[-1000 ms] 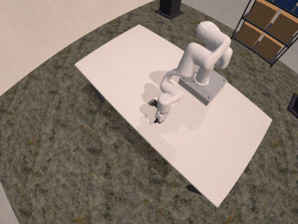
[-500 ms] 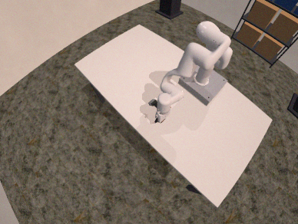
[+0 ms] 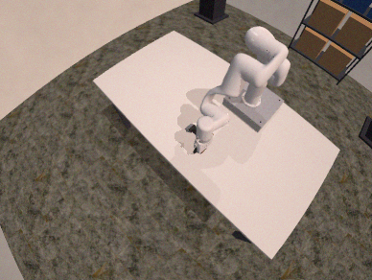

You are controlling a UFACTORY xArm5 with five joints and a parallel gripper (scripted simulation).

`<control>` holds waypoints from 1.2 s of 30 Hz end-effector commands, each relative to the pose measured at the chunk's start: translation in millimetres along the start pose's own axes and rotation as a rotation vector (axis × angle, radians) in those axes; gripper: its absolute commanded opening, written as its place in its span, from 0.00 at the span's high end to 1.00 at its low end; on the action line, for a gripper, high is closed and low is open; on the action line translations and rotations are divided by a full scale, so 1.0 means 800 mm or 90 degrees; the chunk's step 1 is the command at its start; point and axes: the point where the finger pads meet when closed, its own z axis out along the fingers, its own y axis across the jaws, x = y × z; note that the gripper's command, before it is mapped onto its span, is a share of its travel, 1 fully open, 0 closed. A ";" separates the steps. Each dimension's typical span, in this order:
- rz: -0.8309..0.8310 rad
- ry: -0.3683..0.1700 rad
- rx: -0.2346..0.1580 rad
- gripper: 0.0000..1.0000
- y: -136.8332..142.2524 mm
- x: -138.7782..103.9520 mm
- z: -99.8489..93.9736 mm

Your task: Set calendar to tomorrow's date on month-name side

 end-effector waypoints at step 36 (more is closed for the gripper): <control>0.000 0.000 0.002 0.73 -0.001 -0.001 -0.124</control>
